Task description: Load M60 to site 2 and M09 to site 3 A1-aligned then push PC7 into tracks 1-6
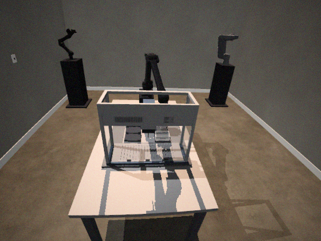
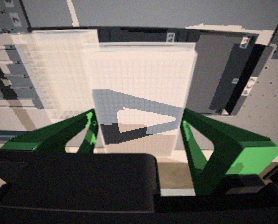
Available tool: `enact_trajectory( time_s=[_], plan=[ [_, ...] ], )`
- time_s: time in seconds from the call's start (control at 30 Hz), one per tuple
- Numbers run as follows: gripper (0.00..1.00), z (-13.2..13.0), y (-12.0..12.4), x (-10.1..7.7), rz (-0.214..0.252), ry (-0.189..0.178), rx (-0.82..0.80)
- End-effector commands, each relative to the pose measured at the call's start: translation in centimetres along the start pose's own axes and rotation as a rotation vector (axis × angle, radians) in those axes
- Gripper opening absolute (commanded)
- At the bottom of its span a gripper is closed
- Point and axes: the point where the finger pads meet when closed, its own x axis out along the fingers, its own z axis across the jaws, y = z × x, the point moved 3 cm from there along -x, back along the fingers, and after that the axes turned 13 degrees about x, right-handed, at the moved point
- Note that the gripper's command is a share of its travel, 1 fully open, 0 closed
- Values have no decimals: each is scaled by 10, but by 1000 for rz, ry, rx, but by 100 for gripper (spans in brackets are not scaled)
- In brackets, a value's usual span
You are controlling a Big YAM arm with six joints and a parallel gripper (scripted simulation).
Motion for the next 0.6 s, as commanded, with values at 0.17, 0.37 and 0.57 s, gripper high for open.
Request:
enact_trajectory(
  time_s=[0.17, 0.37, 0.57],
  plan=[
    [0, 10, 1, -8, 4, -22, 26],
    [0, 10, 1, -8, 4, -22, 26],
    [0, 10, 1, -8, 4, -22, 26]
  ],
)
